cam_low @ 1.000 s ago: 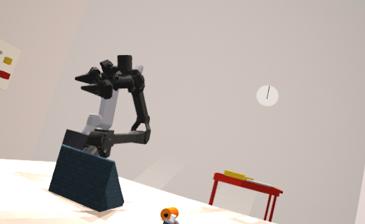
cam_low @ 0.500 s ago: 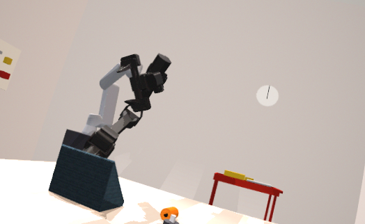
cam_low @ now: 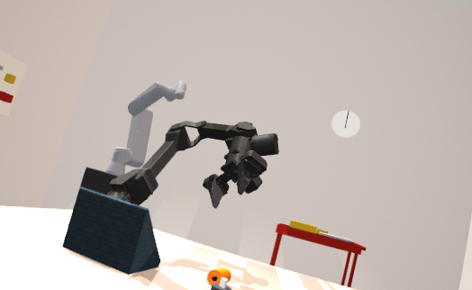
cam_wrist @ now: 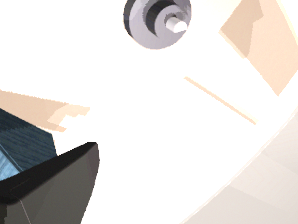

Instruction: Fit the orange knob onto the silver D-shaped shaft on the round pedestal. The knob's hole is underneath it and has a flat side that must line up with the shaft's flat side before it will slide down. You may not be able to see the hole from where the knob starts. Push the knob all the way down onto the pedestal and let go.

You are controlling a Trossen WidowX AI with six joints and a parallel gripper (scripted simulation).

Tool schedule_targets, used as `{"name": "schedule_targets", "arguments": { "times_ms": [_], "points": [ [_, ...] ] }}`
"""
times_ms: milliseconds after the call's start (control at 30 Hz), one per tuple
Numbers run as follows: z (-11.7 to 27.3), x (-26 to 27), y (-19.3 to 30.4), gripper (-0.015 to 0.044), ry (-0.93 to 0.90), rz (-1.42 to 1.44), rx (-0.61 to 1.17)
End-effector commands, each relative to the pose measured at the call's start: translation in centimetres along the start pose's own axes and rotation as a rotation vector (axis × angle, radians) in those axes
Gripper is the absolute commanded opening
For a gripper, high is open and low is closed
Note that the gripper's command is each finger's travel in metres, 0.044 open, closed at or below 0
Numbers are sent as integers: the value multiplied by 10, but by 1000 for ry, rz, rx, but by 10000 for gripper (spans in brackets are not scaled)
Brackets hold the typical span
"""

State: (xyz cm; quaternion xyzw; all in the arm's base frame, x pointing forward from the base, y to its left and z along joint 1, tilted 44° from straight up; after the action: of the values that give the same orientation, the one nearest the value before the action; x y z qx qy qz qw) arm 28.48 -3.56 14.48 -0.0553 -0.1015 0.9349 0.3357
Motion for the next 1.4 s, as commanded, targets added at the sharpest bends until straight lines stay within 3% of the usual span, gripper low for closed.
{"name": "schedule_targets", "arguments": {
  "times_ms": [0,233,1367],
  "points": [
    [-20,29,-54,440,-121,252,-72],
    [-51,99,-118,440,-320,615,-167],
    [-98,129,-134,440,-321,615,-169]
  ]
}}
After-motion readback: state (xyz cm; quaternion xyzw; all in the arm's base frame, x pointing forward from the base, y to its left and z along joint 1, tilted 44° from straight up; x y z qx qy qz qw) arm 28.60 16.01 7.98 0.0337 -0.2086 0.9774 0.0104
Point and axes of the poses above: the point midway between the two fingers, 35 mm back from their tips, its own z axis back along the fingers, its own x axis across the jaws, y = z × x, the point moved 1 cm from there along z, back along the fingers, and after that the axes turned 1 degree about z, right-handed, at the moved point
